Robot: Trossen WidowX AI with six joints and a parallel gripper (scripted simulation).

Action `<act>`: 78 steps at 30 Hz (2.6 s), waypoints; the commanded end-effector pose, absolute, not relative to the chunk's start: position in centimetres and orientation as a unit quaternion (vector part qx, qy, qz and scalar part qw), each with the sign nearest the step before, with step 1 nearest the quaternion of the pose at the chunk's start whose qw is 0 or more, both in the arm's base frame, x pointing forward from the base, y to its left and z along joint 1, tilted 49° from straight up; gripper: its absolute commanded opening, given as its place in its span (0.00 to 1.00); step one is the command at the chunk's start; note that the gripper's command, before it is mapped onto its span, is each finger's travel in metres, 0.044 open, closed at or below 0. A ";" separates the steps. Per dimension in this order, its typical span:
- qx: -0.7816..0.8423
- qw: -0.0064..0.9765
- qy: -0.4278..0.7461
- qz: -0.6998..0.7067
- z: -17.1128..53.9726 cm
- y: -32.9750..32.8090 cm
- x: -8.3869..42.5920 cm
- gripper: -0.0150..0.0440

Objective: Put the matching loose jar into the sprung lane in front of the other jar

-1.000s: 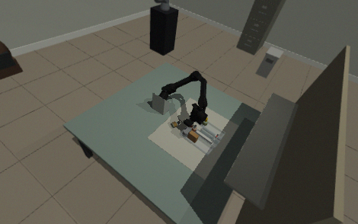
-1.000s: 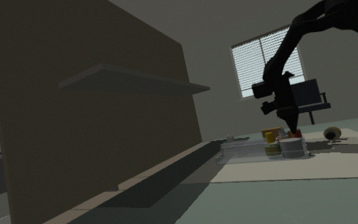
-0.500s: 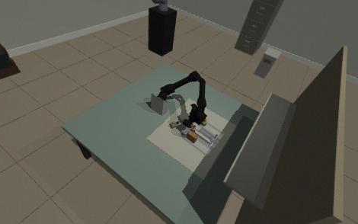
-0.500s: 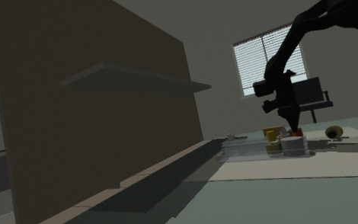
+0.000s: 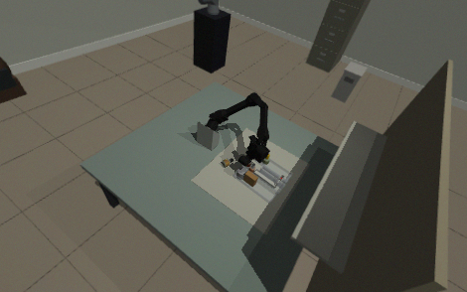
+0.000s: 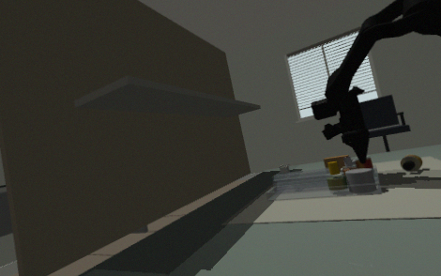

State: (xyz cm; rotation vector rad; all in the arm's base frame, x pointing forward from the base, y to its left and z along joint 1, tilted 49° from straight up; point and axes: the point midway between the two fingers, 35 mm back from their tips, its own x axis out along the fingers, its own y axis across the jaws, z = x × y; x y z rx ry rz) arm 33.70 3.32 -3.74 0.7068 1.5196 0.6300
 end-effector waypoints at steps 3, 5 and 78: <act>0.308 0.632 0.654 0.278 -3.6 3.4 34.3 0.25; 0.308 0.632 0.654 0.278 -3.6 3.4 34.4 0.25; 0.309 0.632 0.654 0.278 -4.9 4.8 34.2 0.25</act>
